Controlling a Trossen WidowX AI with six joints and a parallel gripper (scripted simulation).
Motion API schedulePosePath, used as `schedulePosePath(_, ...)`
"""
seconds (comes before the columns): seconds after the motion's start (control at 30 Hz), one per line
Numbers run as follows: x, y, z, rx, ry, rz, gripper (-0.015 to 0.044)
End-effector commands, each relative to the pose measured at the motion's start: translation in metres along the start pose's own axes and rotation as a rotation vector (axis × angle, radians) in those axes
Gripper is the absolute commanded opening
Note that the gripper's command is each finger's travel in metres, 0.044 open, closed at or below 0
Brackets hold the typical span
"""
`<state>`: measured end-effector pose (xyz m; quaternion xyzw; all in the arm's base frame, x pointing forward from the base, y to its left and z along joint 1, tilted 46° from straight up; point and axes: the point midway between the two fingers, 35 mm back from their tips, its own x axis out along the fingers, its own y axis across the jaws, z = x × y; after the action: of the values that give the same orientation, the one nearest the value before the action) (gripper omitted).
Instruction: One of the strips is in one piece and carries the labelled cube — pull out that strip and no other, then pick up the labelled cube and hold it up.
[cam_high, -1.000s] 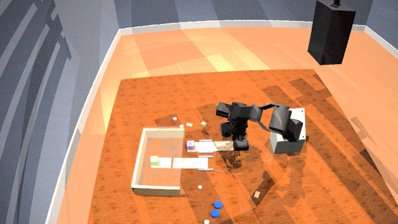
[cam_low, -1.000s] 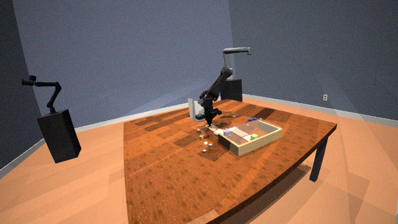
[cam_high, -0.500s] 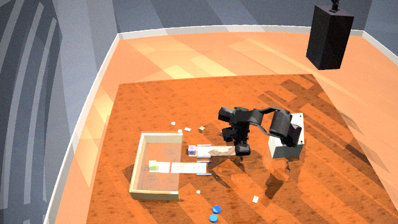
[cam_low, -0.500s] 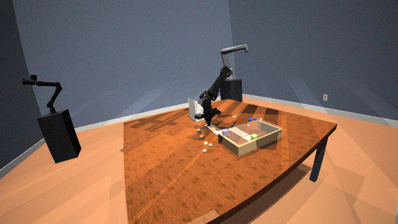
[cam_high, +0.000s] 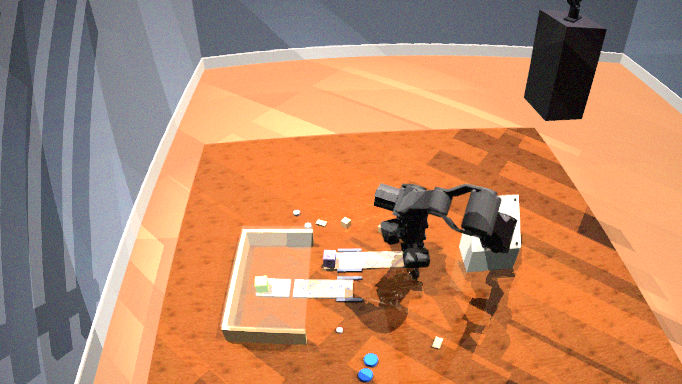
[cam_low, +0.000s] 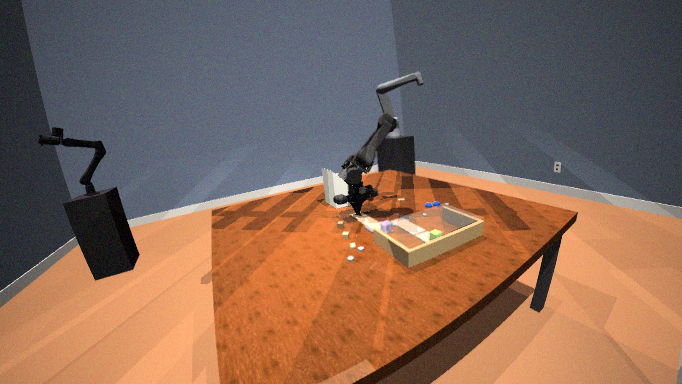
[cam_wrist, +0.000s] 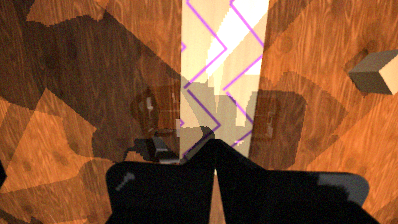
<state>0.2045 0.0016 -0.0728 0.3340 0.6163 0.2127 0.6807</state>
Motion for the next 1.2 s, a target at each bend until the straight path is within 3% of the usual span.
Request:
schedulePosePath(0.0,0.005,0.002,-0.010,0.005,0.028,0.003,0.0000)
schedulePosePath(0.47,0.005,0.002,-0.010,0.005,0.028,0.003,0.0000)
schedulePosePath(0.7,-0.041,-0.001,0.002,0.005,0.027,0.000,0.0000)
schedulePosePath(0.87,-0.042,0.001,0.000,0.005,0.028,0.001,0.0000)
schedulePosePath(1.17,-0.041,0.001,0.034,0.091,0.027,0.000,0.0236)
